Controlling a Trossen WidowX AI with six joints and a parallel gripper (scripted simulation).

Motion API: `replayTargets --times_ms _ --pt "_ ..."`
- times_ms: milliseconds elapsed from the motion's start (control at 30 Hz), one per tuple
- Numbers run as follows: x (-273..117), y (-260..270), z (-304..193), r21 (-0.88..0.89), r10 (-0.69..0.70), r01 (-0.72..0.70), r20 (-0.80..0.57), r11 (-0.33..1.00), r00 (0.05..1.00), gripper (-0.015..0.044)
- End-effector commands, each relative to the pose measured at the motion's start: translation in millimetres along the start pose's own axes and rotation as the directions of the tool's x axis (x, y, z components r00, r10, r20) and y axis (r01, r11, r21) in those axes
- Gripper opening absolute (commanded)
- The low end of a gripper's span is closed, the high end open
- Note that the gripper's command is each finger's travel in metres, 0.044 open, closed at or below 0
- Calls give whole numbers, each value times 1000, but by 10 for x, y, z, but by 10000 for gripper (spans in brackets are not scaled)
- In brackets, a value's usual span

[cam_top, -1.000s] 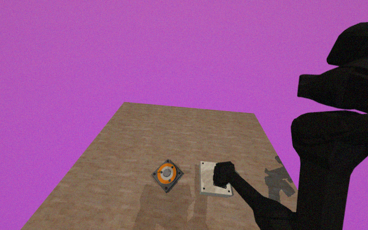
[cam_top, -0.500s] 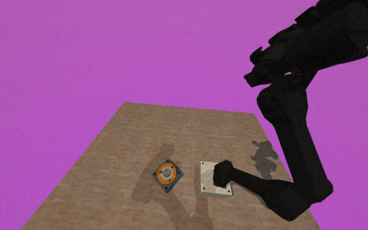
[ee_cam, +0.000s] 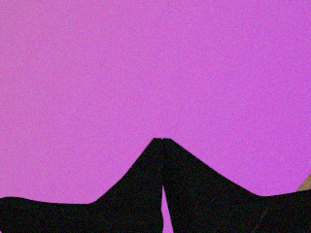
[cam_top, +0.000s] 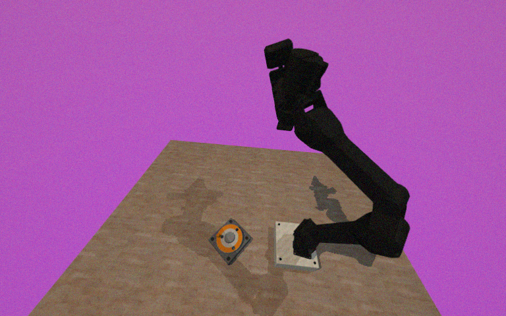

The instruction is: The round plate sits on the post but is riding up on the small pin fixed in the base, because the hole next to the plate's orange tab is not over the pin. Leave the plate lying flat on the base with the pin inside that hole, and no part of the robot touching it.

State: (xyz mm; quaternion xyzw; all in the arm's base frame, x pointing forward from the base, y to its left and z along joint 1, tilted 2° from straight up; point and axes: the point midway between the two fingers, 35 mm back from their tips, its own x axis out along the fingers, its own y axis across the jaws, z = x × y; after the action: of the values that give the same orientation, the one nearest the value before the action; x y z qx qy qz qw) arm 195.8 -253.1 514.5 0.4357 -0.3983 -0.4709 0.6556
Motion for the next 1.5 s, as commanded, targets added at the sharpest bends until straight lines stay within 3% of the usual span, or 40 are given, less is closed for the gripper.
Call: replayTargets --times_ms 0,333,533,633,833,867,1033,1467 --pt "31 -289 -719 -228 -81 33 -203 973 976 0" --pt "-446 -1027 -2156 -625 -309 -164 -575 763 758 0" --pt "-1093 -1671 -2890 -720 -515 -464 -694 517 503 0" --pt "-1390 -1928 -3084 -691 -595 -586 -700 424 395 0" --pt "-2291 -2637 -3351 -439 -796 -871 -597 220 100 0" --pt "-2343 -2676 -3353 -419 -806 -883 -586 213 84 0" --pt "-3143 -3253 -3230 -54 -929 -986 -347 156 -128 0" --pt "-3169 -3521 -3328 -36 -933 -987 -333 157 -136 0"
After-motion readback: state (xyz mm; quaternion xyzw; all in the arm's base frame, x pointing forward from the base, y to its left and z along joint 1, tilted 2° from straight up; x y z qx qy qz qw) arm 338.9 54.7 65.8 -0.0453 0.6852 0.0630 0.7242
